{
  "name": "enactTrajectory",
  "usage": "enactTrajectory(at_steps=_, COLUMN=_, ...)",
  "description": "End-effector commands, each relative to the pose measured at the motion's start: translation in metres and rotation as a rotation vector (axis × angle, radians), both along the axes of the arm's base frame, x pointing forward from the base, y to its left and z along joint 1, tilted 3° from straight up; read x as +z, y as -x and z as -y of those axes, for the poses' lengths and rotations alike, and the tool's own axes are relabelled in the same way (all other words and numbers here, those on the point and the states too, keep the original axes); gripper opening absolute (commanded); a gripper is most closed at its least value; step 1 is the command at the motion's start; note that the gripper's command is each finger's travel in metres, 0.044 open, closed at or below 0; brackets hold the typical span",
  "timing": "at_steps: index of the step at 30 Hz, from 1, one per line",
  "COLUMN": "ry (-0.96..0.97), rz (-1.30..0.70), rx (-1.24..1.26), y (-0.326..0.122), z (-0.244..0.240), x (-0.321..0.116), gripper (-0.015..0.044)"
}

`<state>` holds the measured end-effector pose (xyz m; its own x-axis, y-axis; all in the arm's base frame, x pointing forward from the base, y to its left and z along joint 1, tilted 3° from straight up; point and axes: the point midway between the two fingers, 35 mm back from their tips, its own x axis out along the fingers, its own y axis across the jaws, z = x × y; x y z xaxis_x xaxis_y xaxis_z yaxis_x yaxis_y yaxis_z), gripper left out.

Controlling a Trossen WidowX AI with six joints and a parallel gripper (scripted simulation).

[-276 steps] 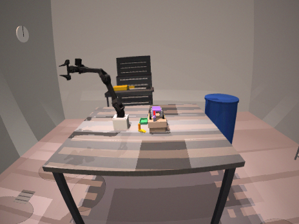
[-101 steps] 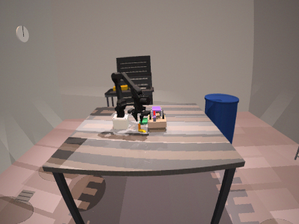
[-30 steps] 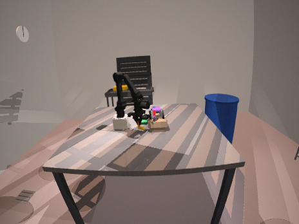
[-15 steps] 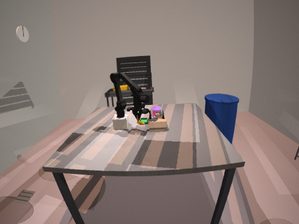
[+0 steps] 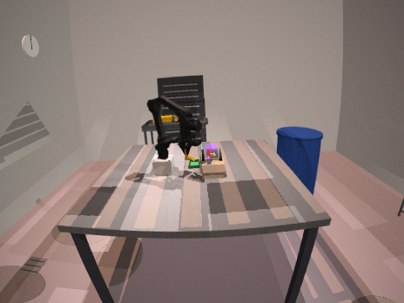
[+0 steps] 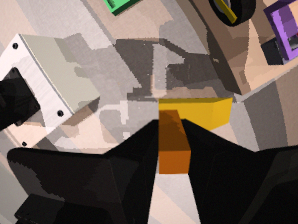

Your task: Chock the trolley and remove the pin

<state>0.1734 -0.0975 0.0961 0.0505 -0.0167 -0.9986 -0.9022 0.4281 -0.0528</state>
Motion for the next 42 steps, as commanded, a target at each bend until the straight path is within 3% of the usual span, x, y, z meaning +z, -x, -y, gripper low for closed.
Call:
enactTrajectory(at_steps=1, ry=0.008, rz=0.007, rx=0.001, y=-0.001, z=0.002, x=0.014, gripper=0.0)
enactTrajectory(at_steps=14, ry=0.005, rz=0.008, rx=-0.044, y=-0.002, z=0.003, x=0.029, gripper=0.0)
enactTrajectory(at_steps=42, ry=-0.048, rz=0.03, rx=-0.993, y=-0.002, z=0.003, x=0.029, gripper=0.0)
